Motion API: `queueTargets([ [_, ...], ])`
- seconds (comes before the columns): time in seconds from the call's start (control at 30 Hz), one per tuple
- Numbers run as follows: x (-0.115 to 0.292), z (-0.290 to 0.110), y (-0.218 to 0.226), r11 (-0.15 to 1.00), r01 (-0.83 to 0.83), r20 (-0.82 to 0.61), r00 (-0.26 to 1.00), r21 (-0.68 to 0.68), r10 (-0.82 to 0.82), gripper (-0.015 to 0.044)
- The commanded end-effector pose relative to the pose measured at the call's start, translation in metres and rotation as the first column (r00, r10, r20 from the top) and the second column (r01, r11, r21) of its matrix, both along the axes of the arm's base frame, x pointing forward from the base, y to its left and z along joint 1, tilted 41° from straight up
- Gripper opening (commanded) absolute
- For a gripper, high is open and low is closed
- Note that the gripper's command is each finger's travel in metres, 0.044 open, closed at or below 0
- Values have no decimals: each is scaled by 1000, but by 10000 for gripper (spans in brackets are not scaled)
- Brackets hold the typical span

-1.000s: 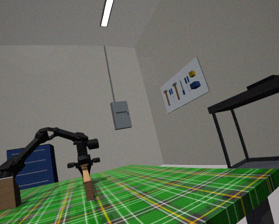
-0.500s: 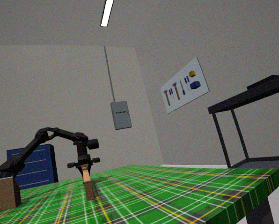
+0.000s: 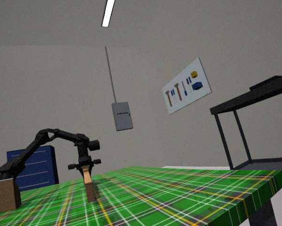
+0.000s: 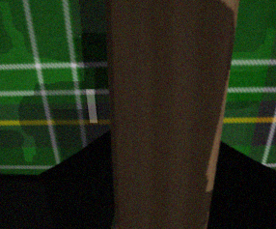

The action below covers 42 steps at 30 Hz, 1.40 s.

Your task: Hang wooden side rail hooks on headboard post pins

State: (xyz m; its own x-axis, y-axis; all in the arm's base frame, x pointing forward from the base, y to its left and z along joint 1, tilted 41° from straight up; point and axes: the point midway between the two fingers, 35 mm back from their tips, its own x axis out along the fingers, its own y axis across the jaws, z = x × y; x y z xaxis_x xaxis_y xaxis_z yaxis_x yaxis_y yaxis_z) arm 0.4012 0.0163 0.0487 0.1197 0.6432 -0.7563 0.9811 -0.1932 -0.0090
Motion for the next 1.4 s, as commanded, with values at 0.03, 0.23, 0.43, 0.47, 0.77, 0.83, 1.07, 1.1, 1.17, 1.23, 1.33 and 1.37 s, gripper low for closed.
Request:
queueTargets([
  [0.03,1,4,-1,1000,8,3,1000,-1,-8,0],
  [0.23,1,4,0,1000,8,3,1000,-1,-8,0],
  [0.43,0,4,0,1000,8,3,1000,-1,-8,0],
  [0.47,1,4,1,1000,8,3,1000,-1,-8,0],
  [0.77,2,5,1,1000,8,3,1000,-1,-8,0],
  [0.83,2,5,1,1000,8,3,1000,-1,-8,0],
  [1.07,2,5,2,1000,8,3,1000,0,-8,0],
  [1.1,1,5,2,1000,8,3,1000,0,-8,0],
  [1.17,1,6,2,1000,8,3,1000,0,-8,0],
  [1.23,1,6,3,1000,8,3,1000,0,-8,0],
  [1.33,1,6,3,1000,8,3,1000,0,-8,0],
  [1.37,1,6,3,1000,8,3,1000,0,-8,0],
])
